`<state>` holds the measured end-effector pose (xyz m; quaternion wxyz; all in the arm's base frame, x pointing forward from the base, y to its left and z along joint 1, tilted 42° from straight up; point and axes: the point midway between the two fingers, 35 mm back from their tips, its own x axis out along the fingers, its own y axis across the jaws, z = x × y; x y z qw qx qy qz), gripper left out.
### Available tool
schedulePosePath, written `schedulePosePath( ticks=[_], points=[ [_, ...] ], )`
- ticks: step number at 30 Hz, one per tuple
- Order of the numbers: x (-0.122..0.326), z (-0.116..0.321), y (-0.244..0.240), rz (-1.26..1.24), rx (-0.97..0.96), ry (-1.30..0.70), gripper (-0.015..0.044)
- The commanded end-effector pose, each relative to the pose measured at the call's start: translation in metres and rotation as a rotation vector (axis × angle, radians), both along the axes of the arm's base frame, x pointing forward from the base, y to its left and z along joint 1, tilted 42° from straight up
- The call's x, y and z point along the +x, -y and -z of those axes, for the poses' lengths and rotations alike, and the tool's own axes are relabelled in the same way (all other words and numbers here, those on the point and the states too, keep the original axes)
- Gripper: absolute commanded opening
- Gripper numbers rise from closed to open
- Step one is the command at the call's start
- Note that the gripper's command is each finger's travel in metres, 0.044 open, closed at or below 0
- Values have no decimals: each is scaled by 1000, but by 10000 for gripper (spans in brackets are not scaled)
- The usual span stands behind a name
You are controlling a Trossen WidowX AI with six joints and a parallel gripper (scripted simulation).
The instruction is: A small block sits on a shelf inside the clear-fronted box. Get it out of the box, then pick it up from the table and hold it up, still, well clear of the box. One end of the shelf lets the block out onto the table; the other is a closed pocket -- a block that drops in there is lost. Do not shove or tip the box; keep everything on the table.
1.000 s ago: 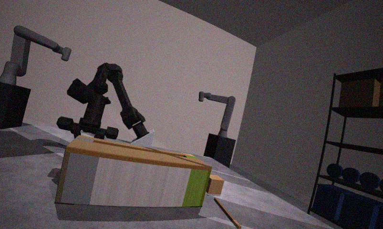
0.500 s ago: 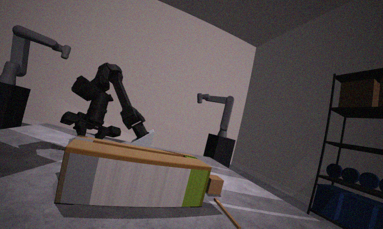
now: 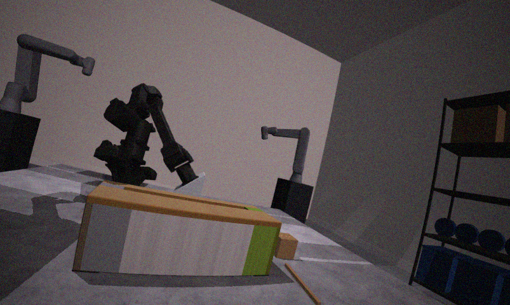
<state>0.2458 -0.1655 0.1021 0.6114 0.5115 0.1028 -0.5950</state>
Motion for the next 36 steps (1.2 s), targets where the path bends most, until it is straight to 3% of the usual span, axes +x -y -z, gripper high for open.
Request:
schedulePosePath(
  ticks=[1, 36],
  points=[
    [-1, -1, -4, -125, -55, -114, 0],
    [-7, -4, -38, -1121, -453, -1061, 0]
  ],
)
